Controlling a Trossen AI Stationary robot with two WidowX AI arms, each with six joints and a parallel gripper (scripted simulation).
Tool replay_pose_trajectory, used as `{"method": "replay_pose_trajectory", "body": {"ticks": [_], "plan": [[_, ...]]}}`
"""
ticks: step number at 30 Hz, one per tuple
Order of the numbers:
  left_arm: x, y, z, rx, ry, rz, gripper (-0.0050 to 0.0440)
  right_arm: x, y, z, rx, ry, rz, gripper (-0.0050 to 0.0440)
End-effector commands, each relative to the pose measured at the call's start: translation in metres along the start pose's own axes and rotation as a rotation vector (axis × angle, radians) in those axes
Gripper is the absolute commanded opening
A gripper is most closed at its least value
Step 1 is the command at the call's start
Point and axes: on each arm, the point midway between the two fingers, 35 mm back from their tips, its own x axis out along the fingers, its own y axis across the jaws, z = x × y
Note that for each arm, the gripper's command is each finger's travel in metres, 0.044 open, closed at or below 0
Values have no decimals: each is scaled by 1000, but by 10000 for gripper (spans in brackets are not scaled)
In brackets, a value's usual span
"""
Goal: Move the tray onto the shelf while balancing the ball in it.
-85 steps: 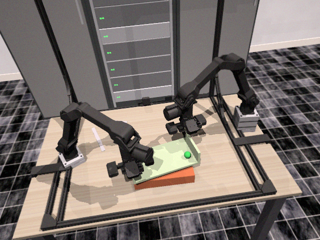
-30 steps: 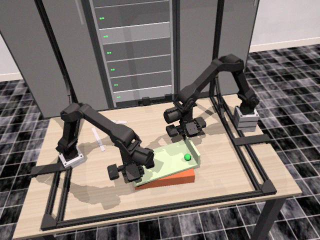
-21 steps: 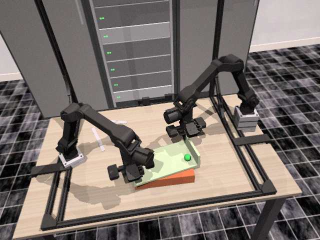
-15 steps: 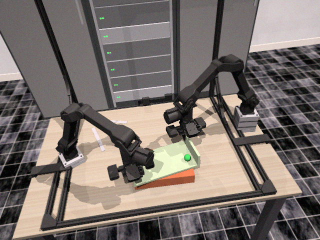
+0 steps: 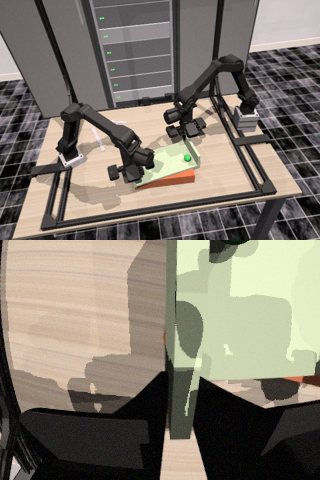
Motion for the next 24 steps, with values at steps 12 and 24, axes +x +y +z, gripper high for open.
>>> {"method": "replay_pose_trajectory", "body": {"ticks": [12, 24], "plan": [[0, 0, 0, 0, 0, 0, 332, 0, 0, 0, 0, 0, 0, 332], [0, 0, 0, 0, 0, 0, 400, 0, 0, 0, 0, 0, 0, 400]]}}
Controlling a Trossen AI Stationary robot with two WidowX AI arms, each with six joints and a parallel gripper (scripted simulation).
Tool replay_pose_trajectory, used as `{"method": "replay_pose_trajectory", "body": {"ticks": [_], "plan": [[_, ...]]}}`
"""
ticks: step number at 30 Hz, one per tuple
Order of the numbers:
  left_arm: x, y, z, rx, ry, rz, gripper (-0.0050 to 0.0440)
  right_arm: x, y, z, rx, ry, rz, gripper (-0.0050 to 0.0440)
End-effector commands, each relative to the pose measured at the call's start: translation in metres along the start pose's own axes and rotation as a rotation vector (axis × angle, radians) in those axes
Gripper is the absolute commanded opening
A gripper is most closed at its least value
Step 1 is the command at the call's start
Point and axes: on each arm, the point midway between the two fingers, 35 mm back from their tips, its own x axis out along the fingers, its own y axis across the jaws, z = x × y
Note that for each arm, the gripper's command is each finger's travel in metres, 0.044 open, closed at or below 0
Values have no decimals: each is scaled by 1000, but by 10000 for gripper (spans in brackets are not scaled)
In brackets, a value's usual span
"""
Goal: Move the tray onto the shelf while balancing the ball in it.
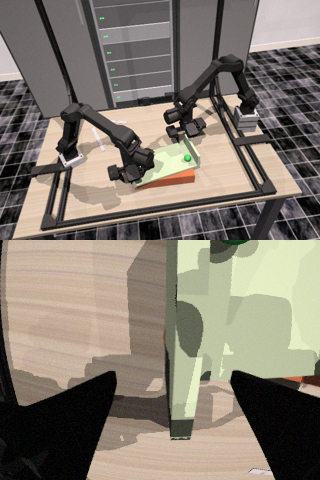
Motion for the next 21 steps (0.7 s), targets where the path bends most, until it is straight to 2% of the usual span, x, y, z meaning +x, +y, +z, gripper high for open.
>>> {"method": "replay_pose_trajectory", "body": {"ticks": [1, 5, 9, 11, 21], "plan": [[0, 0, 0, 0, 0, 0, 400, 0, 0, 0, 0, 0, 0, 400], [-7, 2, 3, 2, -3, -3, 400, -7, -1, 0, -2, -3, 5, 400], [-56, 25, 19, 14, -26, -22, 400, -54, -15, -5, -14, -20, 40, 400], [-65, 36, 10, 3, -10, -5, 400, -66, -33, -8, -5, -9, 10, 400], [-68, 40, 8, -1, -4, 1, 400, -70, -38, -9, -2, -5, 1, 400]]}}
